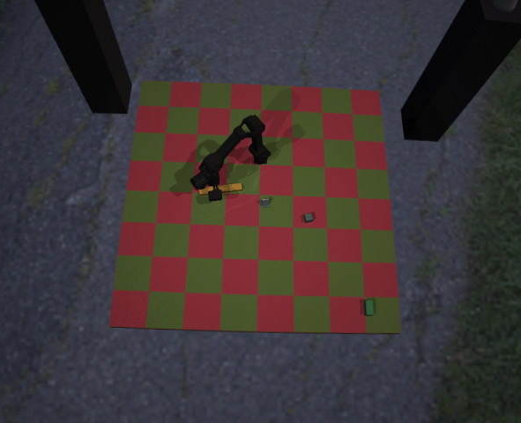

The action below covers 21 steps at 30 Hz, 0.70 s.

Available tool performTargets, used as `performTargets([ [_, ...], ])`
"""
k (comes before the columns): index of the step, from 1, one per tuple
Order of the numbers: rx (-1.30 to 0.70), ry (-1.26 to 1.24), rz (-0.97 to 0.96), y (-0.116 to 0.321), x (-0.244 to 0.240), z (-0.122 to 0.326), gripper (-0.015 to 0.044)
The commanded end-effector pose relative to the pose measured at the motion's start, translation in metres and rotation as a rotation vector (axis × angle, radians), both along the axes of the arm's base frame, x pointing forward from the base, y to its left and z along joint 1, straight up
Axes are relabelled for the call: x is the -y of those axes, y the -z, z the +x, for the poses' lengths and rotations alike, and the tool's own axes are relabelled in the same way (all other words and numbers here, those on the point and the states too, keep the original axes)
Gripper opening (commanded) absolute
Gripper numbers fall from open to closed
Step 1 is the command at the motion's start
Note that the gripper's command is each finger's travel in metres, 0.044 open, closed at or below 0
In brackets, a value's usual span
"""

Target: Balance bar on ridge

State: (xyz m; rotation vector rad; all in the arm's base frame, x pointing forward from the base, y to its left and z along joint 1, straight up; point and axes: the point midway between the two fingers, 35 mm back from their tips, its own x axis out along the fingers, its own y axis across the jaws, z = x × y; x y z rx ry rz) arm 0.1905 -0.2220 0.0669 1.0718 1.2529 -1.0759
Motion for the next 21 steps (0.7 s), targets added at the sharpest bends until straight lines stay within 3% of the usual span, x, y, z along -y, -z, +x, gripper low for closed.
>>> performTargets([
  [1, -0.008, 0.005, 0.005, 0.008, -0.001, -0.001, 0.0315],
  [21, -0.008, 0.005, 0.005, 0.020, -0.001, -0.001, 0.0315],
])
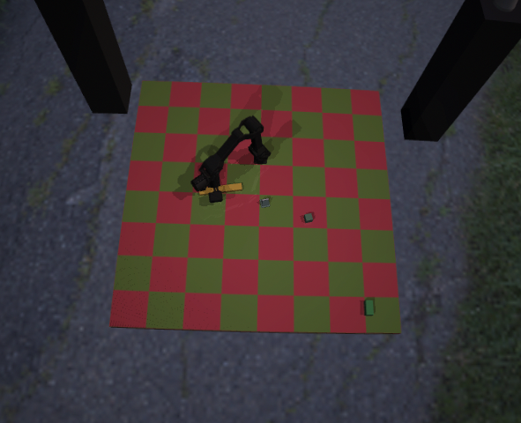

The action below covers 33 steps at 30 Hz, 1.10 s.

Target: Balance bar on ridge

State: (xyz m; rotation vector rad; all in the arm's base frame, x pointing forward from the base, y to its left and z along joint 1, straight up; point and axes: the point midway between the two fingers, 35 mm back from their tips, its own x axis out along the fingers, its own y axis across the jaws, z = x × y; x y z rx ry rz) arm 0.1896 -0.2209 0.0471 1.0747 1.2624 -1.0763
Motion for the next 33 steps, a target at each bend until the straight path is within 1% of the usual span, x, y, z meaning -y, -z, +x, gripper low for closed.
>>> performTargets([
  [1, -0.002, 0.005, -0.002, 0.001, 0.000, 0.000, 0.0315],
  [3, -0.002, 0.005, -0.002, 0.001, 0.000, 0.000, 0.0315],
  [9, 0.000, 0.000, 0.000, 0.000, 0.000, 0.000, 0.0157],
  [16, 0.000, 0.000, 0.000, 0.000, 0.000, 0.000, 0.0111],
  [20, 0.000, 0.000, 0.000, -0.006, 0.001, 0.001, 0.0006],
  [33, -0.001, 0.002, -0.001, -0.039, 0.003, 0.002, 0.0000],
])
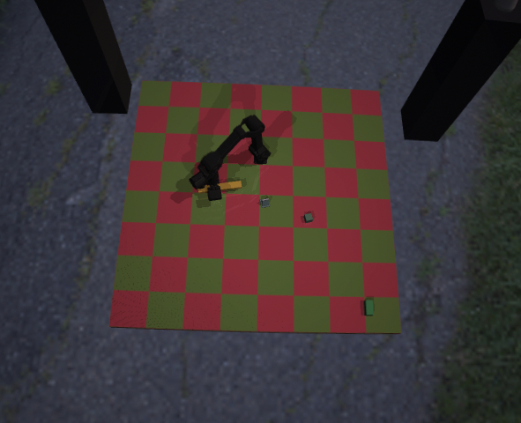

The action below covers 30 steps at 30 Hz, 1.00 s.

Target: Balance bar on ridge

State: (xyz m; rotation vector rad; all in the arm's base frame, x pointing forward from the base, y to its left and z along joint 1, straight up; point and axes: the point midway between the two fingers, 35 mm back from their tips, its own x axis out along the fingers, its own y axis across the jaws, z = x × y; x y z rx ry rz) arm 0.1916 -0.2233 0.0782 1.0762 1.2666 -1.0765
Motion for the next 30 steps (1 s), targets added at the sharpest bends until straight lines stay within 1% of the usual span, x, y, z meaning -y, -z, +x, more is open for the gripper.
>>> performTargets([
  [1, 0.002, 0.002, -0.004, -0.010, 0.001, 0.000, 0.0000],
  [23, 0.001, 0.009, -0.005, -0.064, -0.004, -0.003, 0.0000],
  [30, 0.004, 0.162, -0.001, -0.065, -0.024, 0.012, 0.0000],
])
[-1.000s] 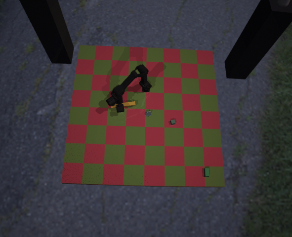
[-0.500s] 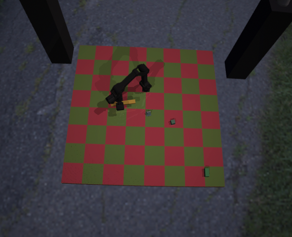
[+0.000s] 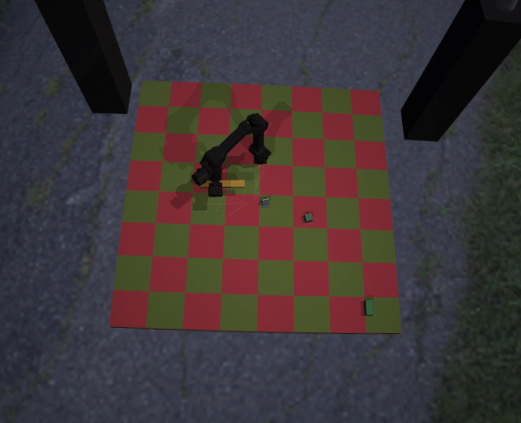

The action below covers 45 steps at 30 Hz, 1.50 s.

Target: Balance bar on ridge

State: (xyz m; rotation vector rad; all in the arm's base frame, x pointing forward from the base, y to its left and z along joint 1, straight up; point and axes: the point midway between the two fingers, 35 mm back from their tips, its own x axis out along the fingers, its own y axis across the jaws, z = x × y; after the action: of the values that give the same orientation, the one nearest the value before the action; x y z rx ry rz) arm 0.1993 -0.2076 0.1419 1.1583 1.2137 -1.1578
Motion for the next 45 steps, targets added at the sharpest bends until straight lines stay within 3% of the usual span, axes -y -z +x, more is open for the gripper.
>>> performTargets([
  [1, 0.000, 0.075, 0.001, -0.001, -0.012, 0.007, 0.0000],
  [23, 0.010, 0.616, 0.018, -0.002, -0.092, 0.040, 0.0000],
  [45, 0.012, 1.142, 0.033, -0.003, -0.177, 0.037, 0.0000],
])
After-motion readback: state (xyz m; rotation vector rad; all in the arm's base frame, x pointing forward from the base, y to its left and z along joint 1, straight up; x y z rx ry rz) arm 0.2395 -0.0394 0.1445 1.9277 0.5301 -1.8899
